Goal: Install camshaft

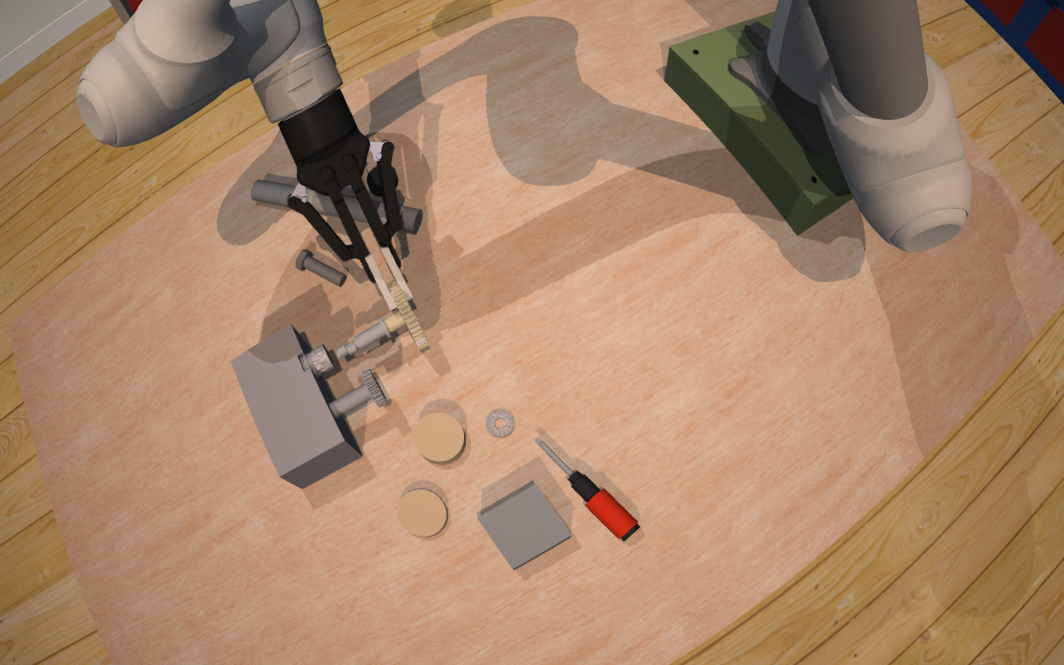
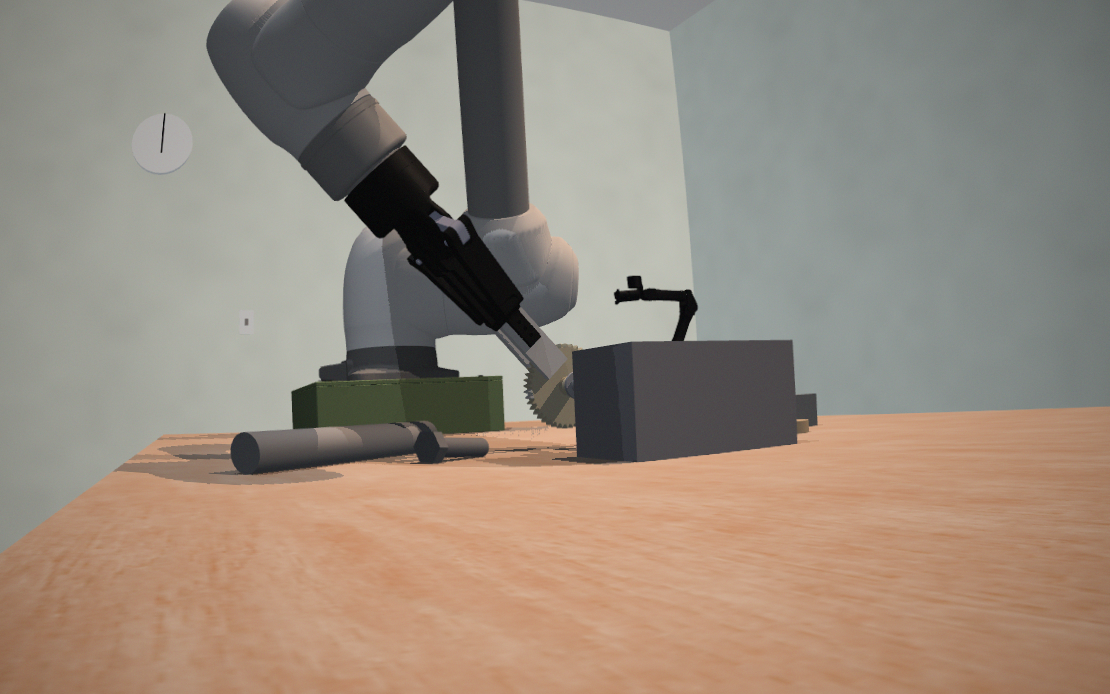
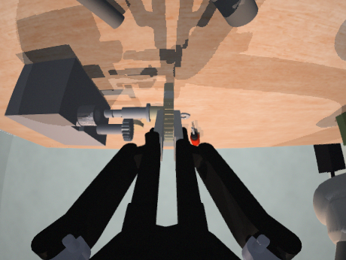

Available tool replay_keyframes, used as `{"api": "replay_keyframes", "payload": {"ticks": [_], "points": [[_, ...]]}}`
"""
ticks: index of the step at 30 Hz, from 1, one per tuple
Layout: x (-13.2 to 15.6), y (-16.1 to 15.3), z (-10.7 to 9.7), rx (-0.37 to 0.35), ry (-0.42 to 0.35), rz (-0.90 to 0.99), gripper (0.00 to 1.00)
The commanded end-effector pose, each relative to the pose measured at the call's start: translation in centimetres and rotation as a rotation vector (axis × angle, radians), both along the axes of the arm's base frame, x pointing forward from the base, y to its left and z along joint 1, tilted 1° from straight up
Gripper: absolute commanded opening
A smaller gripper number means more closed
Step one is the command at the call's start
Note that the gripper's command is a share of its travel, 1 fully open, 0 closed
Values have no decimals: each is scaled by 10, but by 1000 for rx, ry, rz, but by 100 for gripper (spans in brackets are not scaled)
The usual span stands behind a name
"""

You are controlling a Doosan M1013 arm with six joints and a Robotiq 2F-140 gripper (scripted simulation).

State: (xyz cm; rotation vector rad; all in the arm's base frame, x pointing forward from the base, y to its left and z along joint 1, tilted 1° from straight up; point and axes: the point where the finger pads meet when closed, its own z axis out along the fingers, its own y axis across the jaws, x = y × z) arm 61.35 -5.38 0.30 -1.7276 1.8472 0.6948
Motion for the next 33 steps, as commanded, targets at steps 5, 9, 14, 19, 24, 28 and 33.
{"api": "replay_keyframes", "payload": {"ticks": [5, 9, 14, 19, 24, 28, 33], "points": [[5, 0, 2, 1, -2, -2, 5], [5, 0, 2, 1, -2, -2, 5], [5, 0, 2, 1, -2, -2, 5], [7, -1, 4, 0, -5, -6, 5], [10, -2, 5, -1, -6, -6, 5], [11, -2, 6, -1, -6, -6, 5], [11, -3, 6, -1, -6, -6, 5]]}}
